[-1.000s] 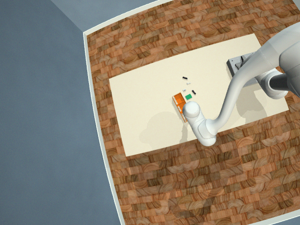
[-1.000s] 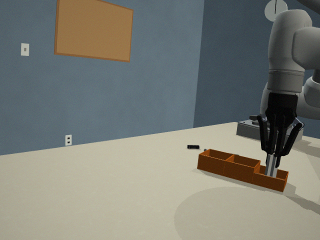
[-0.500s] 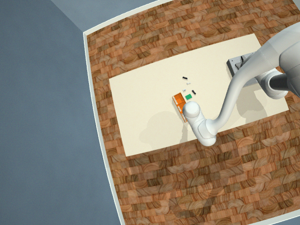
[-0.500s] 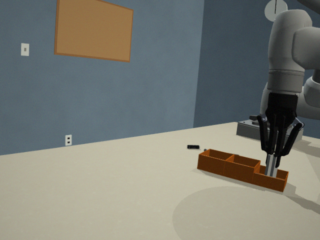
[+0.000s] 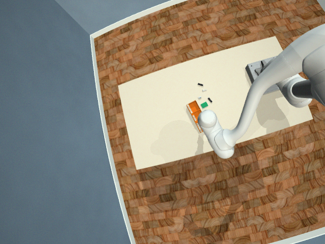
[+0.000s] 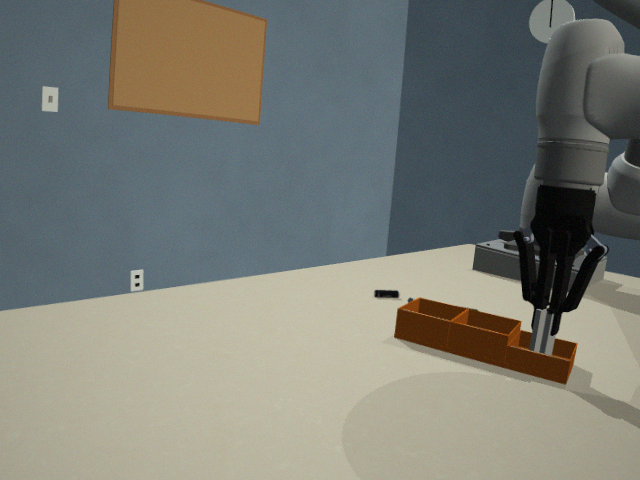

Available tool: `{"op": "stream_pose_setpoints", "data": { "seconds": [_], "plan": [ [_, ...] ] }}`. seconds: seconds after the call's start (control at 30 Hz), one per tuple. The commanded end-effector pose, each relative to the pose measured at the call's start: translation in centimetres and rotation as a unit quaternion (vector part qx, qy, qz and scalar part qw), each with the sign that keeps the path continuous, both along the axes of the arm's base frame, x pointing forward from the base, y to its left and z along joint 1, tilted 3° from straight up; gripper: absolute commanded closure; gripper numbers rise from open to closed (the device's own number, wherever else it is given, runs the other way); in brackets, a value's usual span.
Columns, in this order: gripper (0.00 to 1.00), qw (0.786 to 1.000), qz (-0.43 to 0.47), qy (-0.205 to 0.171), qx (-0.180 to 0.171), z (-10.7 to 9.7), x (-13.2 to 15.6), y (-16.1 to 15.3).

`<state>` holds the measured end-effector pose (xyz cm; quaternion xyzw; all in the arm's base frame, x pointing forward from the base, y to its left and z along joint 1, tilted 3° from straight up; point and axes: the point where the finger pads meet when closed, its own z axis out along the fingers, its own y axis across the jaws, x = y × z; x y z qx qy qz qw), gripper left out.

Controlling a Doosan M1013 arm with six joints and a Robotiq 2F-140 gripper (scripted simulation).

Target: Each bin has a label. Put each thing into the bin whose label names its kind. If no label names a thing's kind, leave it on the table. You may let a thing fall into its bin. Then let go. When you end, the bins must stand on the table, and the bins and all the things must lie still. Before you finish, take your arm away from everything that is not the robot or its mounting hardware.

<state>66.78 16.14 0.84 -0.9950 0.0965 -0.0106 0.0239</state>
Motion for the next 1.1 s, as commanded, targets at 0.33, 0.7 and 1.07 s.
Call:
{"op": "stream_pose_setpoints", "data": {
  "seconds": [0.33,0.7,1.07],
  "plan": [
    [0.95,1.0,0.0,0.0,0.0,0.8,0.0,0.0],
    [0.95,1.0,0.0,0.0,0.0,2.0,-0.1,-0.1],
    [0.95,1.0,0.0,0.0,0.0,4.4,-0.1,-0.2]
  ]
}}
